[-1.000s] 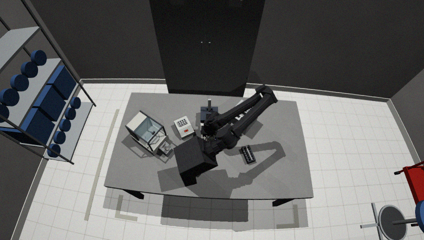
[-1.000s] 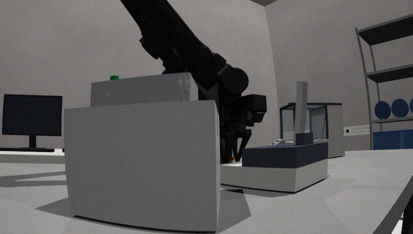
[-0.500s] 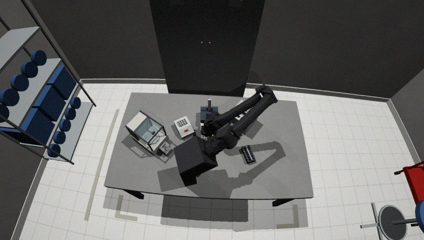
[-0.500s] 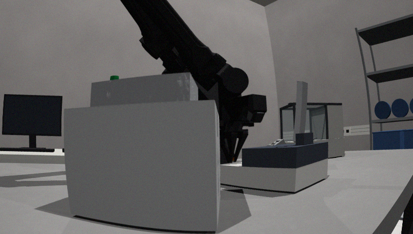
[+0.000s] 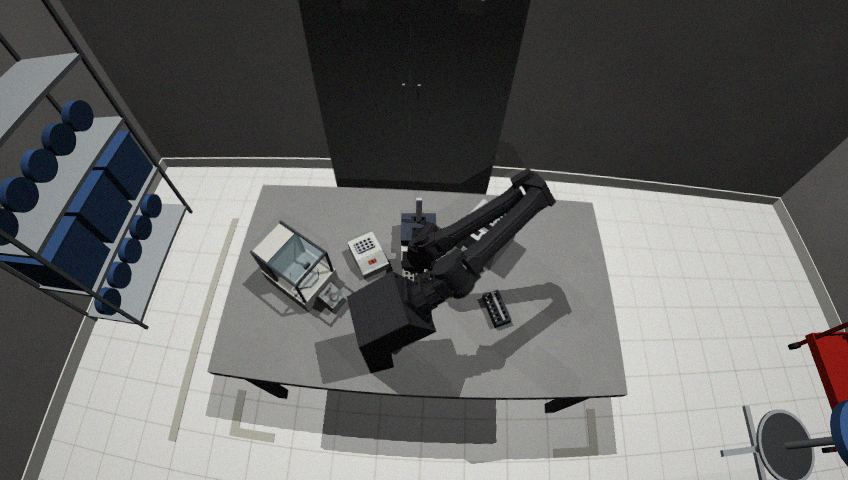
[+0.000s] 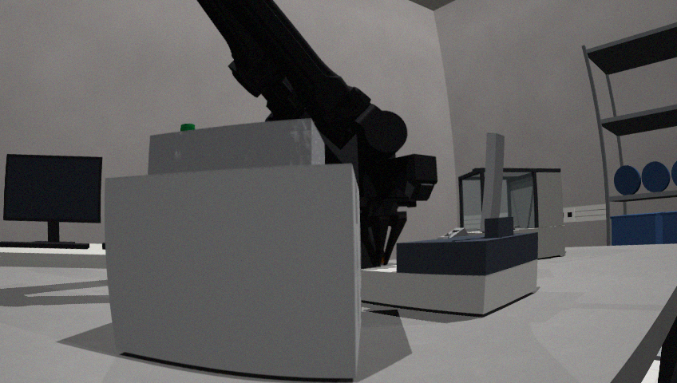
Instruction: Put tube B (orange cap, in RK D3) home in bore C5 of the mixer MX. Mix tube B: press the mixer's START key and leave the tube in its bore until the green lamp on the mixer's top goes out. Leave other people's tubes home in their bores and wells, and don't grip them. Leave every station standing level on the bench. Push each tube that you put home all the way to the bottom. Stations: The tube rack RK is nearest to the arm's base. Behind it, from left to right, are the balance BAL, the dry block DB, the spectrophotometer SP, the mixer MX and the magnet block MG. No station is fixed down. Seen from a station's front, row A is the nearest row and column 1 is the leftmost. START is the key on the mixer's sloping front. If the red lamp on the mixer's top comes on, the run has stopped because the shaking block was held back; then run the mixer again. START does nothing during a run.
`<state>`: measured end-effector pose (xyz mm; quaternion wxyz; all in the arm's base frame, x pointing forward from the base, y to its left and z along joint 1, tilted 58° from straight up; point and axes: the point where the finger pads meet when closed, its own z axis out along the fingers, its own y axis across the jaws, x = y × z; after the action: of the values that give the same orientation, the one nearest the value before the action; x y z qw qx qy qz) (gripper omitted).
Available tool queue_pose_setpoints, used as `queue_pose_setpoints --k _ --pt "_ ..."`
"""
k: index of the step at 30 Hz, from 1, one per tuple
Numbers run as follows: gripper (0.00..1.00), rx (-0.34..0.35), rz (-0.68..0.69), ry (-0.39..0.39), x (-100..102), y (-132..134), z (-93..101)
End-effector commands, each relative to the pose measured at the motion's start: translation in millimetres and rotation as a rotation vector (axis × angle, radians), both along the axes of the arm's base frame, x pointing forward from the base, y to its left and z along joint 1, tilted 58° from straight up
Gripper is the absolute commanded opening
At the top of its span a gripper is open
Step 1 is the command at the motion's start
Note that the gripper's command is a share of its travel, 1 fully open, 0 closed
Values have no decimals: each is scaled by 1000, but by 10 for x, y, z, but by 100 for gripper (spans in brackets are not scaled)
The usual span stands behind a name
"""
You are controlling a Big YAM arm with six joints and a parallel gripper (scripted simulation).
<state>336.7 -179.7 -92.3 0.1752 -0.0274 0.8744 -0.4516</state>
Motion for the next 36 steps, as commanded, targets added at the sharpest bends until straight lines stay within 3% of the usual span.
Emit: queue_pose_setpoints --k 1,19,22,36 --pt "9 -5 -7 -7 -12 -65 66" --pt "9 -4 -7 0 -69 -64 71" --pt "9 -1 -9 29 -177 -39 46" --pt "9 4 12 13 -139 108 85"
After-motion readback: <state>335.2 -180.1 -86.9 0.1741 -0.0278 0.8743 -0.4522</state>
